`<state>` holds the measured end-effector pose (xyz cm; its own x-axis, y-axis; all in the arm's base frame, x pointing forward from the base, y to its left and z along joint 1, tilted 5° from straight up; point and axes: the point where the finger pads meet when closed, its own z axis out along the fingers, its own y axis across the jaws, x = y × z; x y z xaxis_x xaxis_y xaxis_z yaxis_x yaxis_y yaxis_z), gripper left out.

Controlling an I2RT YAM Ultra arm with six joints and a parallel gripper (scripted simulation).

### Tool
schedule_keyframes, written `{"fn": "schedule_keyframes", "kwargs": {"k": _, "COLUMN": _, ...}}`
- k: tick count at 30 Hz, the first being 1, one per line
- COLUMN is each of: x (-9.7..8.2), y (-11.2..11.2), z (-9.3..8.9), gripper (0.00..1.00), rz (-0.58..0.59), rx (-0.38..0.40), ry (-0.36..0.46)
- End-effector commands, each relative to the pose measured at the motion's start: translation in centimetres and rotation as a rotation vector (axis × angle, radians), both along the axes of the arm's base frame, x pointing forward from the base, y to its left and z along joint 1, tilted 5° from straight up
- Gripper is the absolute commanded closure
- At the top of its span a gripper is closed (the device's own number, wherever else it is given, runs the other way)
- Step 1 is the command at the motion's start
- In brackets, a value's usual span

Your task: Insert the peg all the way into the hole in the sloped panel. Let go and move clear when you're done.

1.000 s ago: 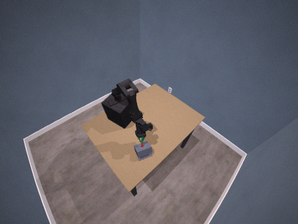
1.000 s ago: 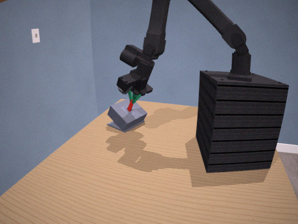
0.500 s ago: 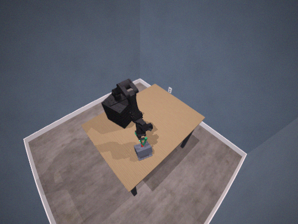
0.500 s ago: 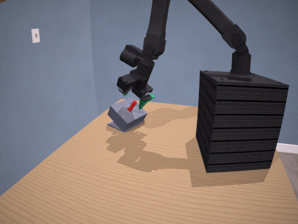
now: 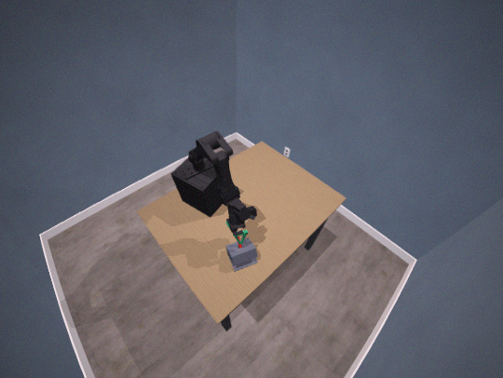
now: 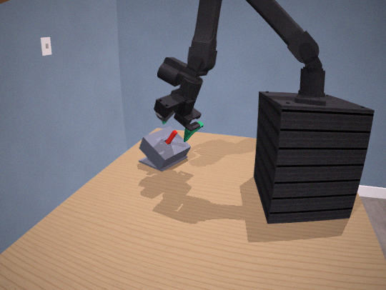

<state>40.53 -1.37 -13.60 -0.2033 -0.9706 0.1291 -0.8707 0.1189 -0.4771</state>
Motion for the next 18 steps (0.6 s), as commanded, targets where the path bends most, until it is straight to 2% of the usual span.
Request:
{"fn": "schedule_keyframes", "kwargs": {"k": 1, "x": 0.1, "y": 0.7, "z": 2.1, "gripper": 0.0, "rz": 0.001, "rx": 0.004, "ry": -0.03}}
{"fn": "schedule_keyframes", "kwargs": {"k": 14, "x": -2.2, "y": 1.3, "z": 5.7, "gripper": 0.0, "rz": 0.002, "rx": 0.009, "ry": -0.053}}
{"fn": "schedule_keyframes", "kwargs": {"k": 18, "x": -2.6, "y": 1.4, "z": 6.2, "gripper": 0.0, "rz": 0.003, "rx": 0.011, "ry": -0.056}}
